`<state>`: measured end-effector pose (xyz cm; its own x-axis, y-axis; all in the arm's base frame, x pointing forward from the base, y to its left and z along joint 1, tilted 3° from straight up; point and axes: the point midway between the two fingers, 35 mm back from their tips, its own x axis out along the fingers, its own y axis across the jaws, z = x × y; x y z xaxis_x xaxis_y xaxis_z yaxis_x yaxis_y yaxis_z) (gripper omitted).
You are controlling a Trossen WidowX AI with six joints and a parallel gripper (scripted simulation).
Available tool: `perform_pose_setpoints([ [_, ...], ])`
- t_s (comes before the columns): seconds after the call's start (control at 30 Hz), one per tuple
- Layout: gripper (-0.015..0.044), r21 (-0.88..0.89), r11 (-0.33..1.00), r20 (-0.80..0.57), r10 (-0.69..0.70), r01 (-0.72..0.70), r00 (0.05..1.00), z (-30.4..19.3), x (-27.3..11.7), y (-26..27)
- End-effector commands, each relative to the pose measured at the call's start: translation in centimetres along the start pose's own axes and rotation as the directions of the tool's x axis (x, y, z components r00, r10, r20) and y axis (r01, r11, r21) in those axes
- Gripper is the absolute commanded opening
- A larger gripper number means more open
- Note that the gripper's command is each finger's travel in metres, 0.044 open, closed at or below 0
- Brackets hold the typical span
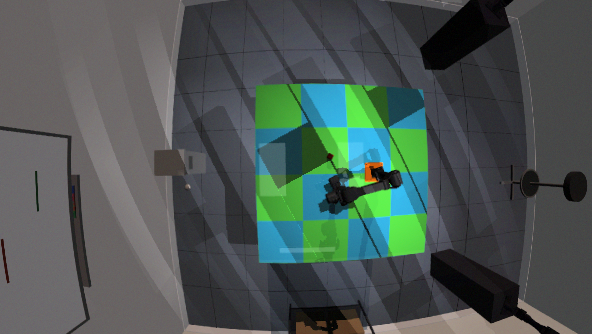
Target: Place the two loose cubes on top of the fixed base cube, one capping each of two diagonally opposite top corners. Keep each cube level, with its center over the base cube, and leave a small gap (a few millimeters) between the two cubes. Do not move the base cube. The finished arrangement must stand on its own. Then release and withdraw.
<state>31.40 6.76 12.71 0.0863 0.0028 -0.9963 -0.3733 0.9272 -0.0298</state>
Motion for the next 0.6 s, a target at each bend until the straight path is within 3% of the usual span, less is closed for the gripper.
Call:
perform_pose_setpoints([
  [0.0, 0.0105, -0.006, 1.0, -0.015, -0.003, 0.003, 1.0, -0.2, 1.1, 0.0],
  [0.57, 0.0105, -0.009, 1.0, -0.015, -0.003, 0.003, 1.0, -0.2, 2.5, 0.1],
])
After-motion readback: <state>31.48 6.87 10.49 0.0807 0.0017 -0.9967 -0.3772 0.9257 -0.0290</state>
